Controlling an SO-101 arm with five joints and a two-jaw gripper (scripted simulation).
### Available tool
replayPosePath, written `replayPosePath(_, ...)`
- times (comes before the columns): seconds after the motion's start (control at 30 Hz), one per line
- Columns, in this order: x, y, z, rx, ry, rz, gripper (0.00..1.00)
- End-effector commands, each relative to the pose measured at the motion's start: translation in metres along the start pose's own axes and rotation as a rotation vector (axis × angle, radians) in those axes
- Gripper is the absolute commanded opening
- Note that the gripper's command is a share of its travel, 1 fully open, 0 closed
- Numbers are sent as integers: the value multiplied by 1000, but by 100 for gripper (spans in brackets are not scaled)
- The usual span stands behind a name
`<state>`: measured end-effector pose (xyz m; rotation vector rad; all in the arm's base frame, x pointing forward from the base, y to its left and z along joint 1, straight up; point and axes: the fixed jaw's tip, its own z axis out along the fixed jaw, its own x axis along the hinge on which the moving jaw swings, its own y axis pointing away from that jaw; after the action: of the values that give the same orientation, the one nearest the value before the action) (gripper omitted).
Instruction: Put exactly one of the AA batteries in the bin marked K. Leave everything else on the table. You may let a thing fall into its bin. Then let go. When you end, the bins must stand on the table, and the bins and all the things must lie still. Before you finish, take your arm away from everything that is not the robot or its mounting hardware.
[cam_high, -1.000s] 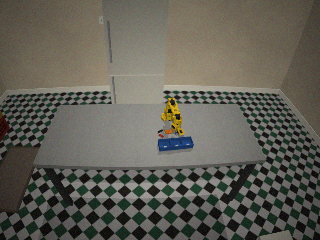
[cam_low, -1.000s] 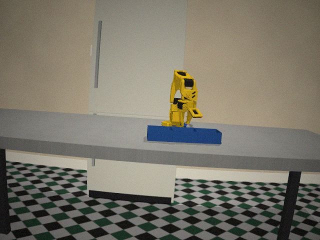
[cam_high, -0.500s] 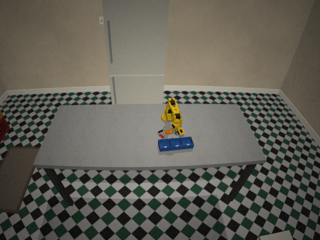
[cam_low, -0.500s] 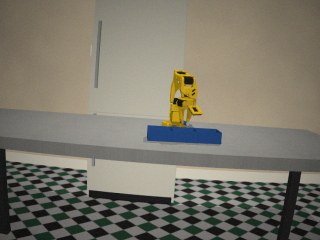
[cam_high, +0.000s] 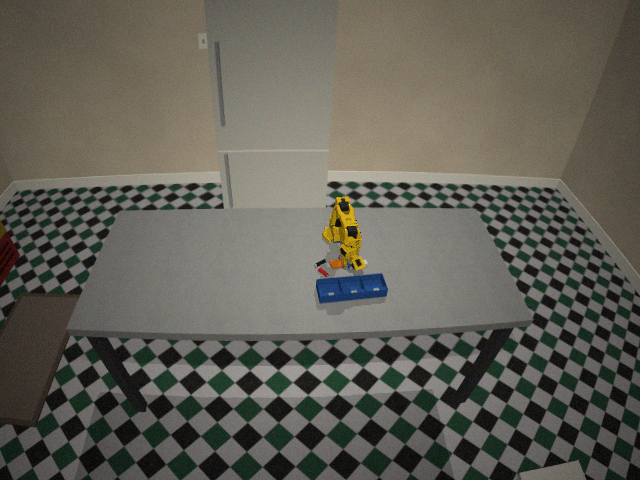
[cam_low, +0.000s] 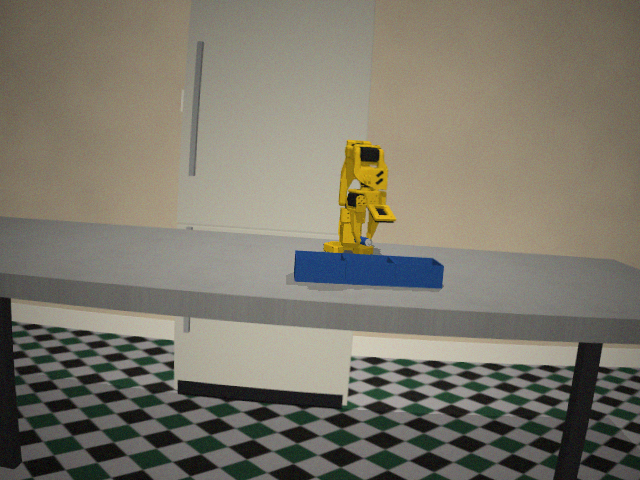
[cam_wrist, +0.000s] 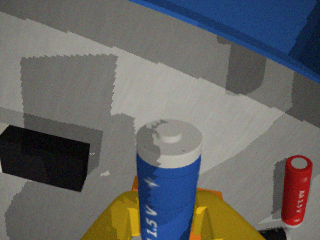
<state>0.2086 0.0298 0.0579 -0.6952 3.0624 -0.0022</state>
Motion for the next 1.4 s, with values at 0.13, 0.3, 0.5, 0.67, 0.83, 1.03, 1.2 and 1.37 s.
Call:
replayPosePath(0.13,-10,-14,-13,23,-68,75,0)
replayPosePath(0.3,-10,-15,-14,24,-70,82,0)
replayPosePath(0.5,-11,-16,-14,24,-71,85,0)
replayPosePath(0.67,-13,-20,-16,28,-80,111,0)
replayPosePath(0.83,-17,-29,-20,34,-96,161,0)
replayPosePath(1.03,-20,-37,-23,40,-111,205,0)
replayPosePath(1.2,-22,-44,-26,45,-125,246,0)
replayPosePath(1.37,-23,-47,-27,47,-130,261,0)
